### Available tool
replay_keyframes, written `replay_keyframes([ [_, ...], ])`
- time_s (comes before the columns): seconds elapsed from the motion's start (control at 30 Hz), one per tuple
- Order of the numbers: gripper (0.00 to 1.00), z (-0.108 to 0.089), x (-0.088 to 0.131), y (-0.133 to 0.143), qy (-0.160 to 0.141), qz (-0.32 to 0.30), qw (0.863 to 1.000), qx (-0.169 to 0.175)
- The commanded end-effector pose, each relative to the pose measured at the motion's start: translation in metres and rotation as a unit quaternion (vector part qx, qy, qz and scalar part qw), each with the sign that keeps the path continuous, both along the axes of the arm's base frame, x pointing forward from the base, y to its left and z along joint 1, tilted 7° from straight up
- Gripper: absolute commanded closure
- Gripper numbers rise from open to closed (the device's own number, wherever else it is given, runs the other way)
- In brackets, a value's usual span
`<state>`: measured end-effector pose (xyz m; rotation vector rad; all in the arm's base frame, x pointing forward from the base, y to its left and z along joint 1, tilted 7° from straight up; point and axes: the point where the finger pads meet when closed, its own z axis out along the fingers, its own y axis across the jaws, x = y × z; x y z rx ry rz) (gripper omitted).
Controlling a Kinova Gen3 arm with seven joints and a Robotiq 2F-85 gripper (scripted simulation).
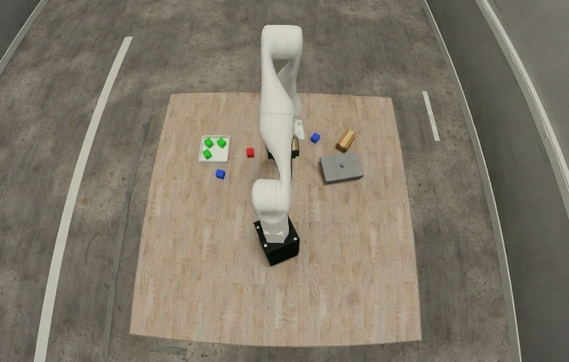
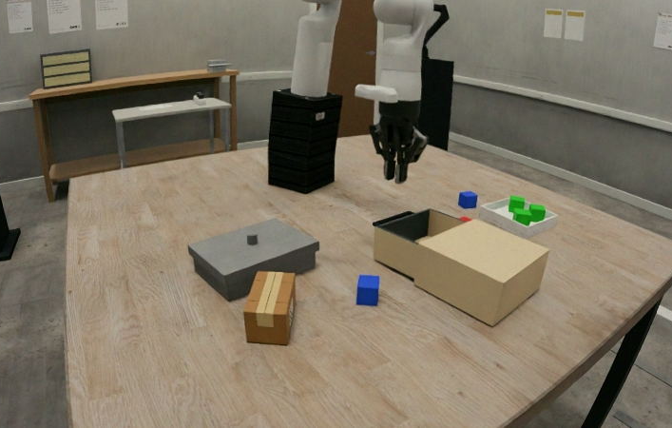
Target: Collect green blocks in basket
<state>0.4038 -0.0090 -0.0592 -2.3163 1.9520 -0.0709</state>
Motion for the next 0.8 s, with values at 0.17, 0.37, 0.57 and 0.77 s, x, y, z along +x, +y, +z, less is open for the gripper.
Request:
replay_keyframes([
  [0.17, 0.7, -0.022, 0.003, 0.001, -0.001, 0.0, 1.0, 0.0],
  [0.37, 0.7, -0.038, 0.005, 0.002, -0.001, 0.0, 1.0, 0.0],
  [0.57, 0.7, -0.046, 0.006, 0.002, -0.001, 0.0, 1.0, 0.0],
  [0.77, 0.7, -0.054, 0.007, 0.003, -0.001, 0.0, 1.0, 0.0],
])
